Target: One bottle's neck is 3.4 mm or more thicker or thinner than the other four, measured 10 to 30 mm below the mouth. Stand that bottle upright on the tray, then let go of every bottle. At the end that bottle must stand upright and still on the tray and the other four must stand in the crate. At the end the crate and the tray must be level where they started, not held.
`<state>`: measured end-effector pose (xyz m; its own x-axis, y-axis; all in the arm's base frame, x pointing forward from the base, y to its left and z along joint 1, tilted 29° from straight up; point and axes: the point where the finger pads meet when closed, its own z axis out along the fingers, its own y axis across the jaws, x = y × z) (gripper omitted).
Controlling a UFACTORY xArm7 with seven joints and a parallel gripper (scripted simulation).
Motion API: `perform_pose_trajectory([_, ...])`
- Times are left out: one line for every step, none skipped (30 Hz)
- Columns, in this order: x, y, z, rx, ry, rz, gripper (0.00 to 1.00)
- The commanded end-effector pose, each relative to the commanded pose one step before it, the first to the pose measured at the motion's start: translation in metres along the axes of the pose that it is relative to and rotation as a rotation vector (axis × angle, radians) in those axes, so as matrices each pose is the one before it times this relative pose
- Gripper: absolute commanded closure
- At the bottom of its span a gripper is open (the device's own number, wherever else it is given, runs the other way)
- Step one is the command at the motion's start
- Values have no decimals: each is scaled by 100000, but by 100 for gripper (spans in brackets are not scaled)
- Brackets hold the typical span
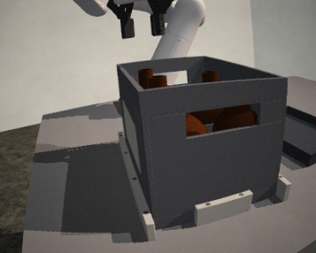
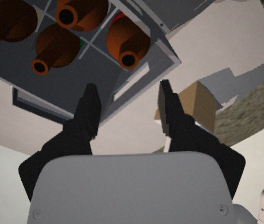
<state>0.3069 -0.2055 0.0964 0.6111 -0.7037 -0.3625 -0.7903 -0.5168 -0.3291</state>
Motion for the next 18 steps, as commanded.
perform_pose_trajectory([57, -11, -156, 111, 359, 60, 35])
perform_pose_trajectory([0, 0, 0, 0, 0, 0, 35])
perform_pose_trajectory([0, 0, 0, 0, 0, 0, 35])
perform_pose_trajectory([0, 0, 0, 0, 0, 0, 35])
perform_pose_trajectory([0, 0, 0, 0, 0, 0, 35])
perform_pose_trajectory([0, 0, 0, 0, 0, 0, 35])
perform_pose_trajectory([0, 0, 0, 0, 0, 0, 35])
perform_pose_trajectory([0, 0, 0, 0, 0, 0, 35])
perform_pose_trajectory([0, 0, 0, 0, 0, 0, 35])
perform_pose_trajectory([0, 0, 1, 0, 0, 0, 35])
perform_pose_trajectory([0, 0, 4, 0, 0, 0, 35])
perform_pose_trajectory([0, 0, 7, 0, 0, 0, 35])
perform_pose_trajectory([0, 0, 11, -1, 1, 0, 35])
perform_pose_trajectory([0, 0, 16, -1, 1, 0, 35])
perform_pose_trajectory([0, 0, 22, -1, 1, 0, 35])
perform_pose_trajectory([0, 0, 28, -1, 2, 0, 35])
perform_pose_trajectory([0, 1, 35, -1, 2, 0, 35])
perform_pose_trajectory([0, 1, 41, -2, 2, 0, 35])
